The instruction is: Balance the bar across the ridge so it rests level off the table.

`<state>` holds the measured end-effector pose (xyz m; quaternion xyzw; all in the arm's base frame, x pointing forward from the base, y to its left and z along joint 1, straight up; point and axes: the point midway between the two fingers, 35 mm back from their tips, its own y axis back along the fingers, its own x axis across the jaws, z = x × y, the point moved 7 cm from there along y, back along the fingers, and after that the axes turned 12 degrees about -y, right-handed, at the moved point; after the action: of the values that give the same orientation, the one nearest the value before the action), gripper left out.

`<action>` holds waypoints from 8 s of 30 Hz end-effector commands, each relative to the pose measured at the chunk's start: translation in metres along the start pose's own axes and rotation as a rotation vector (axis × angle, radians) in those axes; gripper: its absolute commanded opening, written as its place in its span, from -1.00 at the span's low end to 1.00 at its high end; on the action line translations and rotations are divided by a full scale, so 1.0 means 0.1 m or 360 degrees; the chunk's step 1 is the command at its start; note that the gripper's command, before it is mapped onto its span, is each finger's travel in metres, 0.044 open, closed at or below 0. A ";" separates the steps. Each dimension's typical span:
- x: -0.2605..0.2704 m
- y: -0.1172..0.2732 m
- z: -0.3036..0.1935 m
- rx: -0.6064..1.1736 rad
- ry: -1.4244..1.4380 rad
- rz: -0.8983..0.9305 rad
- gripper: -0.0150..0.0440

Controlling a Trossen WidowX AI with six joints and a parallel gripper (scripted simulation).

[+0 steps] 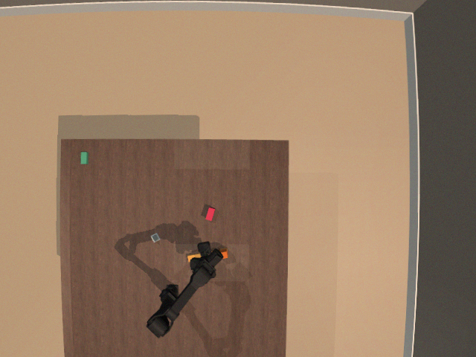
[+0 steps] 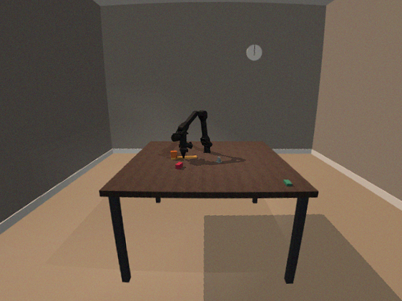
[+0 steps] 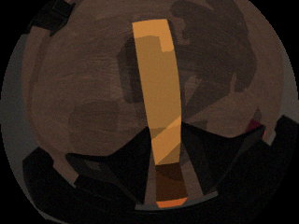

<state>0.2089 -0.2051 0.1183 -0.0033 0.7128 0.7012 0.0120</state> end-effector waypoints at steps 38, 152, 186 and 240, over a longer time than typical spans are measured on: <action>-0.01 0.84 -0.01 0.0001 0.0010 0.0006 -0.49; -0.73 0.80 3.27 -0.0042 0.0502 -0.0010 -0.49; -0.73 0.55 3.26 -0.0041 0.0502 -0.0010 -0.49; -0.73 0.51 3.26 -0.0041 0.0502 -0.0010 -0.49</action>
<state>0.2842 0.1207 0.1663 -0.1162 0.6965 0.7011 -0.0989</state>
